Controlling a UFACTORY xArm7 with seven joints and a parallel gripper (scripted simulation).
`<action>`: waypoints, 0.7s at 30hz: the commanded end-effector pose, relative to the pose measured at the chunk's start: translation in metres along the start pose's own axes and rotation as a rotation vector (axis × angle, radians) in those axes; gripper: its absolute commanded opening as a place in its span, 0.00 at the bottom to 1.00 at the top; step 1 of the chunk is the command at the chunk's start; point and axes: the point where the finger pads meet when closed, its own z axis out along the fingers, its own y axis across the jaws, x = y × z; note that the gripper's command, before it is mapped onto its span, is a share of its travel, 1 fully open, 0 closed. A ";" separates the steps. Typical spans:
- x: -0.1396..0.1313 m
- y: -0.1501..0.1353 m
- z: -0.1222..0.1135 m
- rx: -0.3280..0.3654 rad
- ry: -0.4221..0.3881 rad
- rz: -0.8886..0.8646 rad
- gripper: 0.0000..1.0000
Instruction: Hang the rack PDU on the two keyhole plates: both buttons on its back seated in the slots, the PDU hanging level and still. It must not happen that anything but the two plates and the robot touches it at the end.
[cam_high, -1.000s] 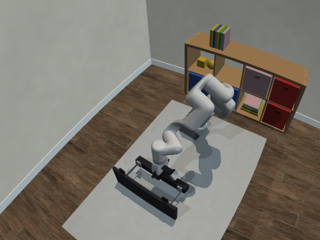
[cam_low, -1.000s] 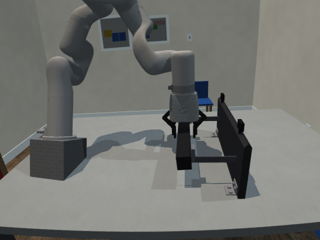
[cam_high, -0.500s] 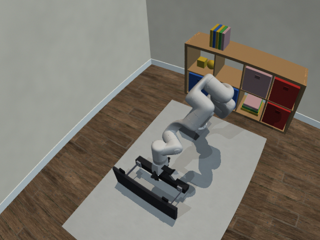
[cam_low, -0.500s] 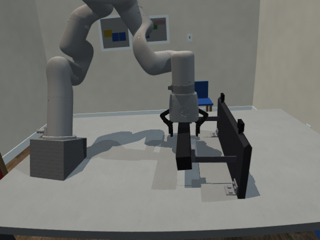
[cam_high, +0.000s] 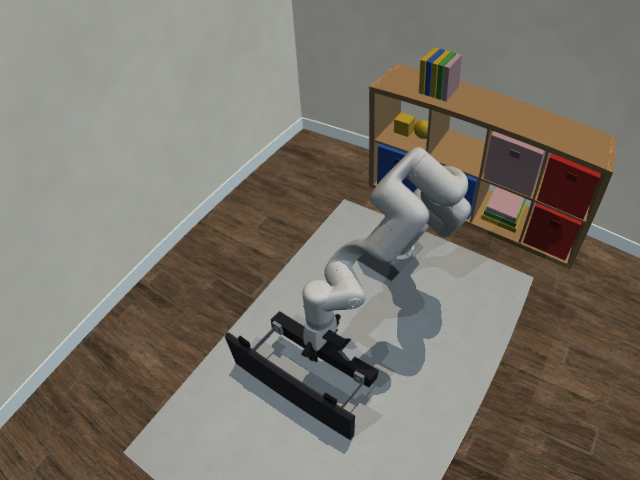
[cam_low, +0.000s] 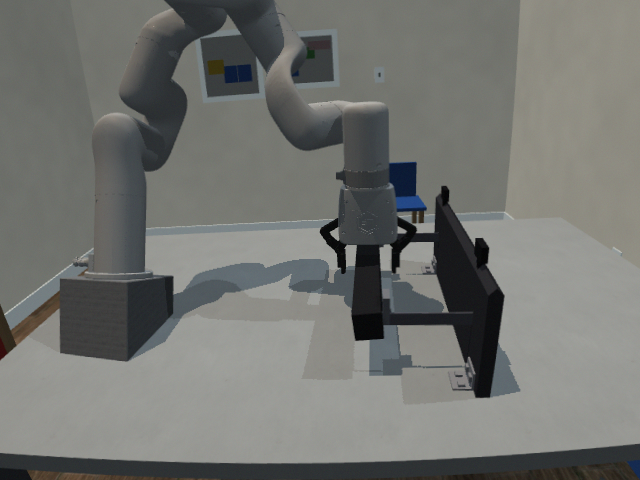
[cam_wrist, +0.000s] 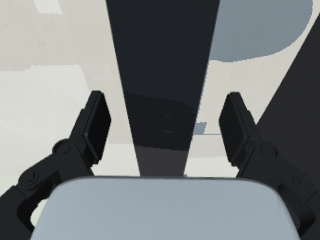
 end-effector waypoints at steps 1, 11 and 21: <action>-0.001 0.002 -0.002 -0.005 -0.001 0.000 1.00; -0.001 0.002 -0.020 -0.005 -0.001 0.000 1.00; -0.001 0.002 -0.062 -0.005 -0.001 0.000 1.00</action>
